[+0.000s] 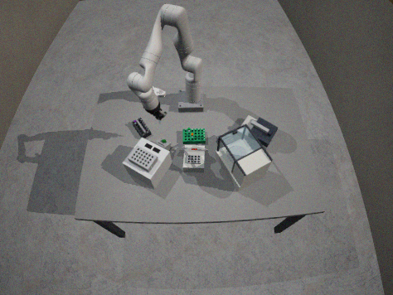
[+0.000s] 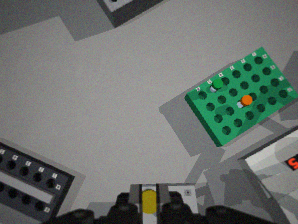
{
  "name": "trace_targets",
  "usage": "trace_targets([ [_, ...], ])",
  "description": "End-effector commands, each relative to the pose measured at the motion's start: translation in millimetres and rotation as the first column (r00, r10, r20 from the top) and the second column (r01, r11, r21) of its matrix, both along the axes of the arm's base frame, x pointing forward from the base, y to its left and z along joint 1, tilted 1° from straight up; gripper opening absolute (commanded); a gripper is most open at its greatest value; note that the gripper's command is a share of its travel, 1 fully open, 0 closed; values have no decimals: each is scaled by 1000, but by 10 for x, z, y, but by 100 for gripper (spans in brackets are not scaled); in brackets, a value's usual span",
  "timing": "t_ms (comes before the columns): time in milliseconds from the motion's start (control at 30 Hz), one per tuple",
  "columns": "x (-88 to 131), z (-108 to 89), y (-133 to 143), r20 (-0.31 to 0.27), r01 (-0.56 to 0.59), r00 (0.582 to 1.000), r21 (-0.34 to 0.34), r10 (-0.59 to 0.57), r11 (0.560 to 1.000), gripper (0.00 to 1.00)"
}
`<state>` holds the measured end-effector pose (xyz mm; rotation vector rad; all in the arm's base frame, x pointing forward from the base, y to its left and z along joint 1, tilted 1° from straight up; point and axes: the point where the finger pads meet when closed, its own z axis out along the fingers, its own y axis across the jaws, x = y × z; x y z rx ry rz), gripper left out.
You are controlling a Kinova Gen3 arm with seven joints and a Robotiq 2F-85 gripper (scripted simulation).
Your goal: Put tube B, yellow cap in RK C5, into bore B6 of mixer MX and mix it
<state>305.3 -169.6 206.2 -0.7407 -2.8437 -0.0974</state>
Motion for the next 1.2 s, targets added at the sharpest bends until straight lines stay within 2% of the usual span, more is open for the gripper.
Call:
trace_targets([
  [0,117,5,-85,1,0,1000,0,0,1000,10],
  [1167,949,3,-697,1,0,1000,0,0,1000,10],
])
